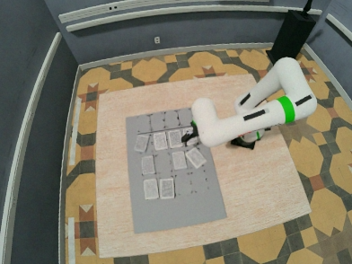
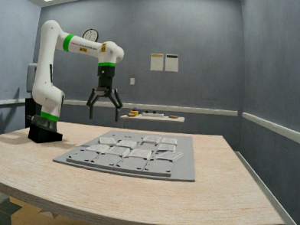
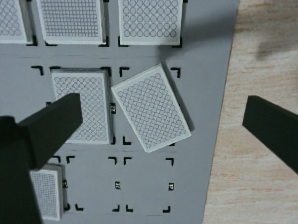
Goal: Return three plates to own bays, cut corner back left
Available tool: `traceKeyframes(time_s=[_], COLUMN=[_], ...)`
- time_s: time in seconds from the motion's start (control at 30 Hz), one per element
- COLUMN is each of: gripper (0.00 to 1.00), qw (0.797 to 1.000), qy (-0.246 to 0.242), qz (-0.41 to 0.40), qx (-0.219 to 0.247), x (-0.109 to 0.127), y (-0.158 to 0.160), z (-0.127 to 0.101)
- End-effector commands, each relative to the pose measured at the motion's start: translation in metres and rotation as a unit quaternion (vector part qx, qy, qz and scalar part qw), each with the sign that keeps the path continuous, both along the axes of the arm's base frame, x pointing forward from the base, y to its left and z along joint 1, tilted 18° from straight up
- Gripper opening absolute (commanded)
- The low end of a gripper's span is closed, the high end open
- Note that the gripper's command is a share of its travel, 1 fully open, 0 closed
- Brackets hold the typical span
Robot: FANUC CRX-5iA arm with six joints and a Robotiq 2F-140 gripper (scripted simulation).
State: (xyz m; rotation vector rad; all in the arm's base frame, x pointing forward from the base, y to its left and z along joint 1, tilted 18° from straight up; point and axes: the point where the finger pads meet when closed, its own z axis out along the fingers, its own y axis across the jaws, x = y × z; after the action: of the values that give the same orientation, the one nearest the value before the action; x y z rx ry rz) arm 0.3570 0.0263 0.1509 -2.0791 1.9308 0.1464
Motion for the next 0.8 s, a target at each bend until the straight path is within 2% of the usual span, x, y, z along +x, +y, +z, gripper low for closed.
traceKeyframes(time_s=[0.0, 0.2, 0.77], gripper=[1.00, 1.00, 1.00], qw=[1.000, 1.000, 1.000], qy=[-0.001, -0.001, -0.001], qz=[0.000, 0.000, 0.000], qx=[0.000, 0.000, 0.000], x=[0.000, 0.000, 0.006], y=[0.000, 0.000, -0.058], z=[0.001, 0.001, -0.016])
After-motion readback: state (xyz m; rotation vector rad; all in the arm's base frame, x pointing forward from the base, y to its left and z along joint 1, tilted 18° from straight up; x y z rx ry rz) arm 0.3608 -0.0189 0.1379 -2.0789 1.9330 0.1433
